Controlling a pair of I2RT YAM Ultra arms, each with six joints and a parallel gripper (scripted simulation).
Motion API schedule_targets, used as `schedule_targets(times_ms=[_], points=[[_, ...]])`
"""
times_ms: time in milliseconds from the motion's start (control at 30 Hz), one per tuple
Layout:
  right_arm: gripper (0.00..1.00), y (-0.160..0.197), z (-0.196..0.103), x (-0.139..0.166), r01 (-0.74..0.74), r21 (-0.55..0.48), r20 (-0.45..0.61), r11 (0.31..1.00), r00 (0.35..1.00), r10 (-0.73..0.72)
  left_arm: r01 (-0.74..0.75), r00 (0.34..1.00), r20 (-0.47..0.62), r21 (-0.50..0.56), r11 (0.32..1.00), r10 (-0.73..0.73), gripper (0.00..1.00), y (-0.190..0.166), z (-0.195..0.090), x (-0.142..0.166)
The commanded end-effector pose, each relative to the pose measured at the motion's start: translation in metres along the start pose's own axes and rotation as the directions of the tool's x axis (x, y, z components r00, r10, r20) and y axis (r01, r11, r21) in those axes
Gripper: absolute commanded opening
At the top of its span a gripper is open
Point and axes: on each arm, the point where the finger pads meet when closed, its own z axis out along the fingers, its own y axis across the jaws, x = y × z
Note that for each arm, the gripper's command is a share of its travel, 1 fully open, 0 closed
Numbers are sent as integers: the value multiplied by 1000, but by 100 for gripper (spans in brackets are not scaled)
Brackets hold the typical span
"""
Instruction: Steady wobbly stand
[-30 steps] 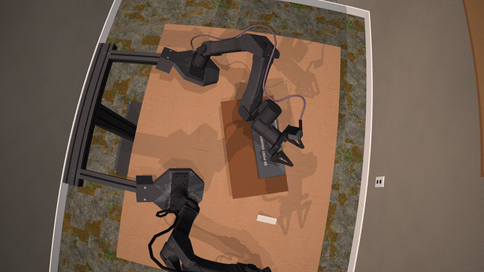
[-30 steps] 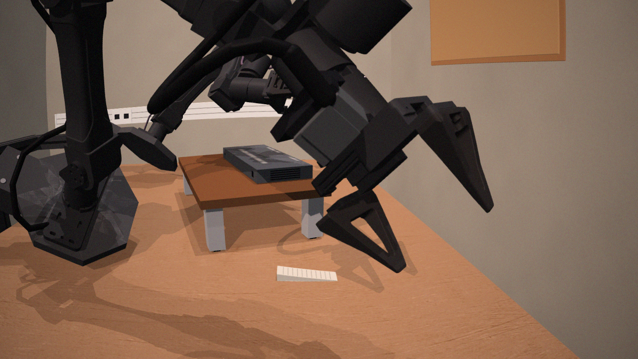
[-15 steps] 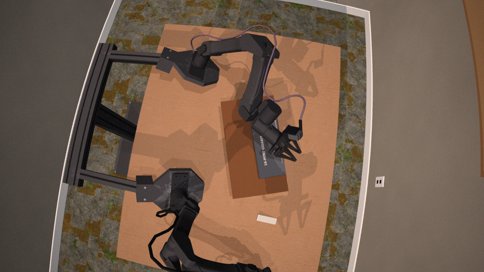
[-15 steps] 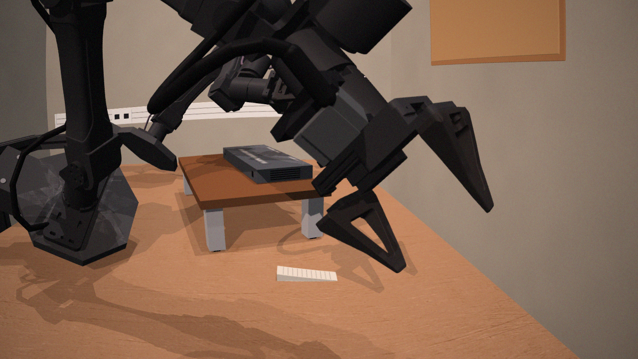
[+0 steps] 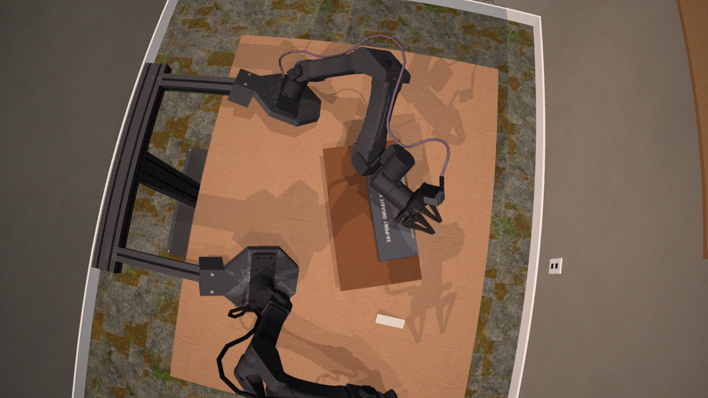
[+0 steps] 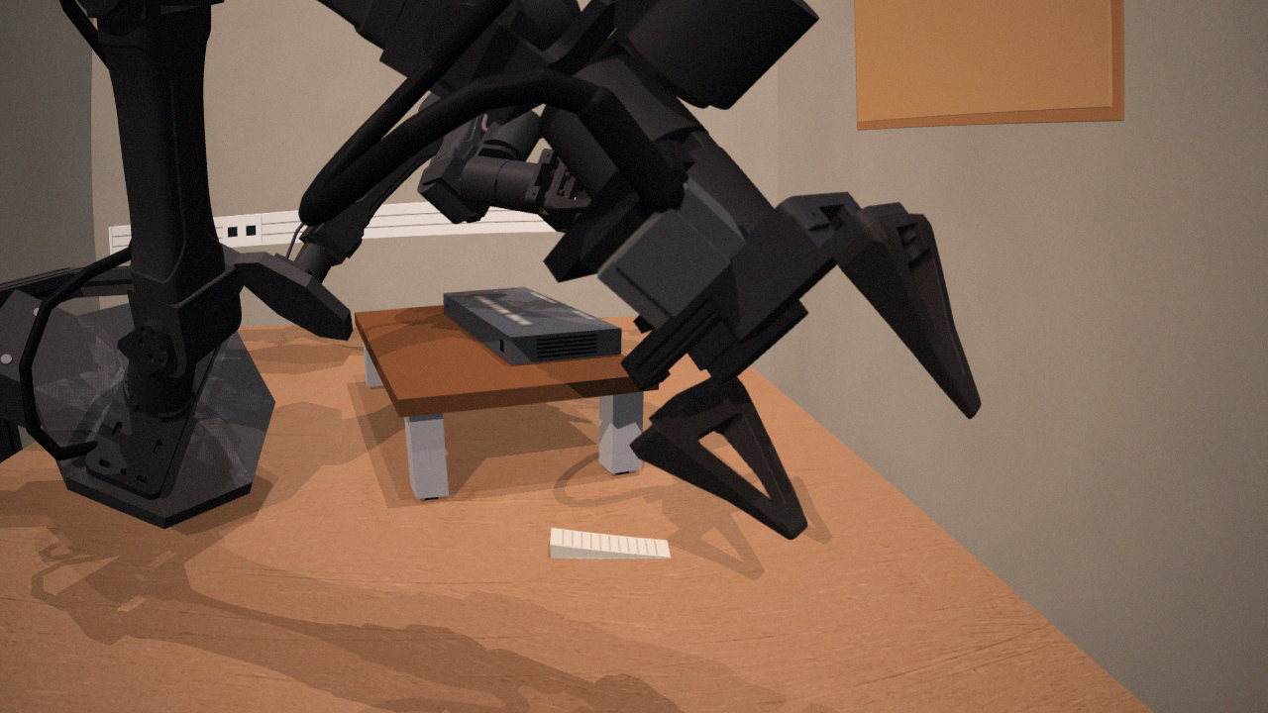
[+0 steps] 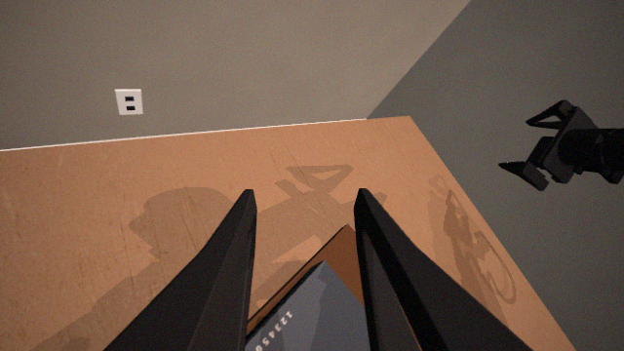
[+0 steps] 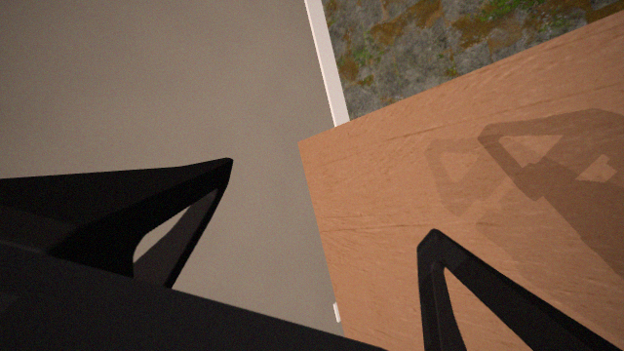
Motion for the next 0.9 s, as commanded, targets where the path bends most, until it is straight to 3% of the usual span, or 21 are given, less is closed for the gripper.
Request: schedule_targets(times_ms=[0,133,233,267,300,400,433,467,500,533,633,700,733,833,867], points=[[100,8,-11,13,94,-43,-62,995,993,-97,-115,991,-67,6,993,115,43,10,-5,-5],[100,13,-18,33,254,-89,-127,963,956,-264,-292,936,-199,22,956,290,43,42,-11,2],[100,10,-25,53,403,-146,-182,904,887,-425,-406,868,-290,51,912,403,43,79,-24,10],[100,20,-26,49,382,-156,-165,911,899,-405,-423,852,-293,105,900,434,43,56,-28,16],[100,15,-27,54,399,-157,-182,904,888,-423,-442,843,-305,75,894,443,43,76,-25,-1],[100,14,-27,58,423,-166,-190,891,873,-450,-460,831,-308,89,883,463,43,78,-28,-6],[100,6,-29,66,468,-180,-214,865,840,-499,-496,800,-353,64,866,485,43,109,-28,-9],[100,8,-32,72,506,-207,-222,838,810,-544,-530,747,-402,122,839,530,43,116,-50,24],[100,10,-36,78,542,-240,-226,806,776,-589,-555,722,-414,131,821,554,43,129,-54,18],[100,18,-37,77,528,-248,-216,812,787,-578,-565,701,-412,175,806,582,43,113,-54,19],[100,8,-43,91,591,-291,-242,752,715,-656,-621,638,-461,166,766,617,43,155,-62,-5],[100,10,-49,101,645,-349,-237,680,641,-730,-657,540,-503,250,711,675,43,172,-89,17],[100,18,-51,100,635,-356,-225,686,654,-722,-660,522,-490,288,694,698,43,160,-88,16],[100,10,-57,113,675,-407,-233,616,575,-784,-692,446,-538,300,657,716,43,199,-105,5],[100,9,-61,118,693,-433,-225,576,536,-814,-691,407,-547,340,638,732,43,205,-127,29]])
